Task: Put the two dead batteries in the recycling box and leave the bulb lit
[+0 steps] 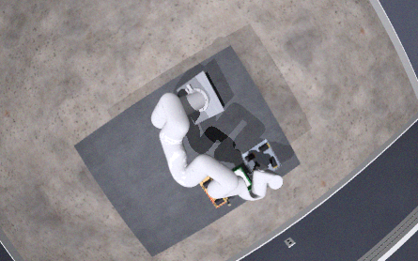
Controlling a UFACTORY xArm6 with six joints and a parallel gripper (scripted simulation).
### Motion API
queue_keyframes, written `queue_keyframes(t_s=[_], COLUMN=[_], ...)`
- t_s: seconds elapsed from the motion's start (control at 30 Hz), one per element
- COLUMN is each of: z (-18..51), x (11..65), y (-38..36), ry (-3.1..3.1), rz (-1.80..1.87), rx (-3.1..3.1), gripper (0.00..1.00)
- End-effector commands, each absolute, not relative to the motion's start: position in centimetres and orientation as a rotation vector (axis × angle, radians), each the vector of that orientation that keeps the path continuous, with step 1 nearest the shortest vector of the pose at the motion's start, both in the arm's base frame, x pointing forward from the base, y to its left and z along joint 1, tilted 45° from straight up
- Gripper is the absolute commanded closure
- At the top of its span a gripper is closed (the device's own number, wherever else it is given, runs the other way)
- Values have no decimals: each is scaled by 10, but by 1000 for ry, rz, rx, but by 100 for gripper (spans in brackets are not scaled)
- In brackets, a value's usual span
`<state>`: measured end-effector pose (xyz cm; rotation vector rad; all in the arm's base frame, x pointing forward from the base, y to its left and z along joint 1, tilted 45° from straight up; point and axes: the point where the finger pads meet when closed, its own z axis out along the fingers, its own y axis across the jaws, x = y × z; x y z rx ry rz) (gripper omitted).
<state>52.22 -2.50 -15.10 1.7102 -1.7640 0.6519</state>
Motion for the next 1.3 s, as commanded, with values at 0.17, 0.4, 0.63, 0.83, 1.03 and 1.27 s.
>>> queue_keyframes(t_s=[0.17, 0.4, 0.63, 0.83, 1.03, 1.27], z=[-141, -118, -106, -104, -87, -63], x=[525, 527, 528, 529, 530, 533], y=[-15, 8, 20, 22, 39, 63], ry=[-1766, -1766, -1766, -1766, -1766, -1766], rz=[656, 656, 656, 656, 656, 656], rx=[1713, 1713, 1713, 1713, 1713, 1713], gripper=[49, 49, 49, 49, 49, 49])
